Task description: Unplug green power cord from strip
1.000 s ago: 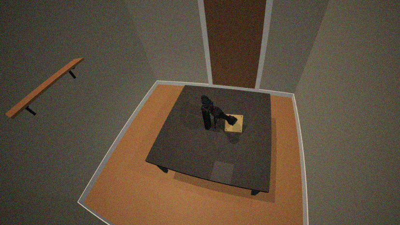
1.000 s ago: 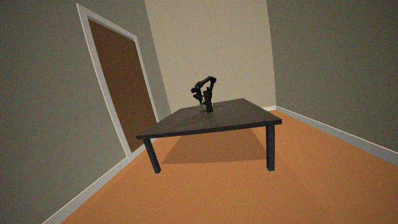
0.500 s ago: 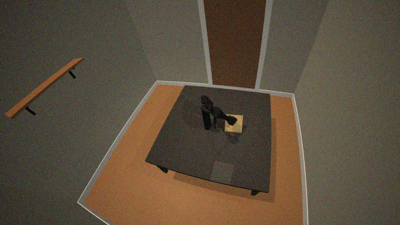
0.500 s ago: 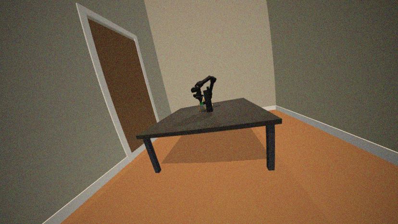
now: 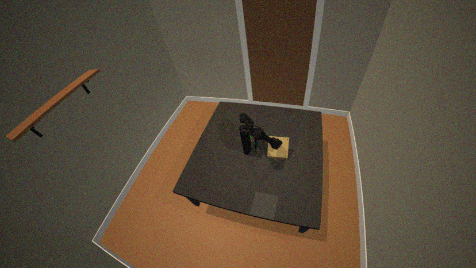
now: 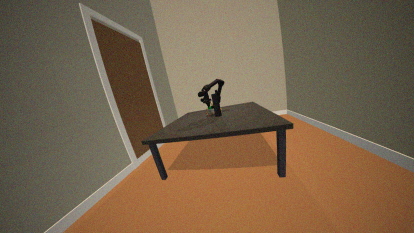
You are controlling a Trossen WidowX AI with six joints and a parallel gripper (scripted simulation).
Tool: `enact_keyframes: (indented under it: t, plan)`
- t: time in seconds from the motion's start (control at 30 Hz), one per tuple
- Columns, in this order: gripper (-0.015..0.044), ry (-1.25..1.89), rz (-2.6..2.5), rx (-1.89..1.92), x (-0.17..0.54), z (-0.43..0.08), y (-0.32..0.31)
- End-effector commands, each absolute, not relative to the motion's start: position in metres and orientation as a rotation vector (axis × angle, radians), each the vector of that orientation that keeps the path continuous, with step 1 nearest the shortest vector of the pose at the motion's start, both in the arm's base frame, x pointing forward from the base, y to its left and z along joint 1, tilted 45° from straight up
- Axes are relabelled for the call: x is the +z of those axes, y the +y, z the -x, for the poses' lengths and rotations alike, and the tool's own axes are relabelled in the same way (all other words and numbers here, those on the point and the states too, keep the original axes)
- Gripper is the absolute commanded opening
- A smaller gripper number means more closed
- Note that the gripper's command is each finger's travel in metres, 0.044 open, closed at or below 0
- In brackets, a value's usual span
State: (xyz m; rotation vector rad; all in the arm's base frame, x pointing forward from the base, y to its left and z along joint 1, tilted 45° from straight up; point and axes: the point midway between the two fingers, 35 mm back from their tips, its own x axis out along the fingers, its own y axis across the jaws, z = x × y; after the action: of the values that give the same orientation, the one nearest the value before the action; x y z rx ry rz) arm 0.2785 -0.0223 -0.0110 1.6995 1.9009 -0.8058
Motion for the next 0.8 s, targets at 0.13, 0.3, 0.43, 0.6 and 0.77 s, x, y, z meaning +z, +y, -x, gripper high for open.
enact_keyframes:
  t: [0.13,0.3,0.43,0.6,0.77]
  plan:
    - [0.0,1.851,-1.669,-0.858,-0.03,-0.279,-0.054]
    - [0.0,1.851,-1.67,-0.859,-0.034,-0.279,-0.061]
    - [0.0053,1.856,-1.671,-0.862,-0.033,-0.277,-0.057]
    - [0.016,1.856,-1.671,-0.862,-0.033,-0.277,-0.057]
    - [0.016,1.856,-1.671,-0.862,-0.033,-0.277,-0.057]
